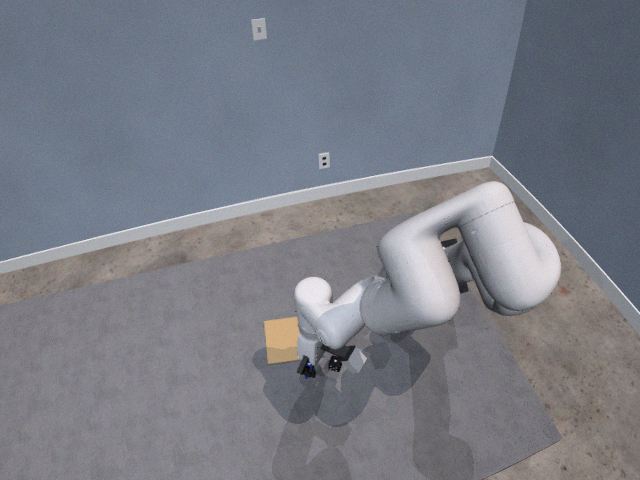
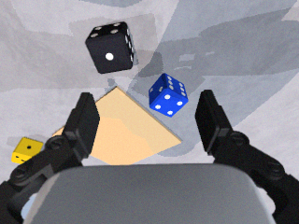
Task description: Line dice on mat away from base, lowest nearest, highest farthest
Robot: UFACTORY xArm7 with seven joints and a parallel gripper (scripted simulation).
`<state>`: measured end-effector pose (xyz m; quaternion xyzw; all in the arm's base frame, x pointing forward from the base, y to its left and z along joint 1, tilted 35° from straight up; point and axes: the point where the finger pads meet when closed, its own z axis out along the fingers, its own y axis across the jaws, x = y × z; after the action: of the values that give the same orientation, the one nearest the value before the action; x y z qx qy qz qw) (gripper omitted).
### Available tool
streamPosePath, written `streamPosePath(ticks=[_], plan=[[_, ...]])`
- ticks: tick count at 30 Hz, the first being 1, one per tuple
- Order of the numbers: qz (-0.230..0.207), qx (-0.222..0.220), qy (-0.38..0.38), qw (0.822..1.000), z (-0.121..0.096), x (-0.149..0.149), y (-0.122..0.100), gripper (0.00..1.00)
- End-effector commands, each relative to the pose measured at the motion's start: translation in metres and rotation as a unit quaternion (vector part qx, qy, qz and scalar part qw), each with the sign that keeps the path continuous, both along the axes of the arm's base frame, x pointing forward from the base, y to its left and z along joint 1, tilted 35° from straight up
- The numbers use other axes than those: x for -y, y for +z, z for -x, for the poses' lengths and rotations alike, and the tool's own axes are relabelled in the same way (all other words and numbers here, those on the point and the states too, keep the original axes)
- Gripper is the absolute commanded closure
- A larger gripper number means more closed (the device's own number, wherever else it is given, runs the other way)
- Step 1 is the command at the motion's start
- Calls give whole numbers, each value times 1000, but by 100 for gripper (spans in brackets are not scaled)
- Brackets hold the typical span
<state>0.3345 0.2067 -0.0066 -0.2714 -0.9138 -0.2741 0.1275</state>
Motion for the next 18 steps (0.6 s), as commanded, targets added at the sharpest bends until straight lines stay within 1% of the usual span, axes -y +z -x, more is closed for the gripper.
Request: streamPosePath(ticks=[1,18], plan=[[2,0,0,1000,-4,-12,10,0],[2,0,0,1000,-5,-16,12,0]])
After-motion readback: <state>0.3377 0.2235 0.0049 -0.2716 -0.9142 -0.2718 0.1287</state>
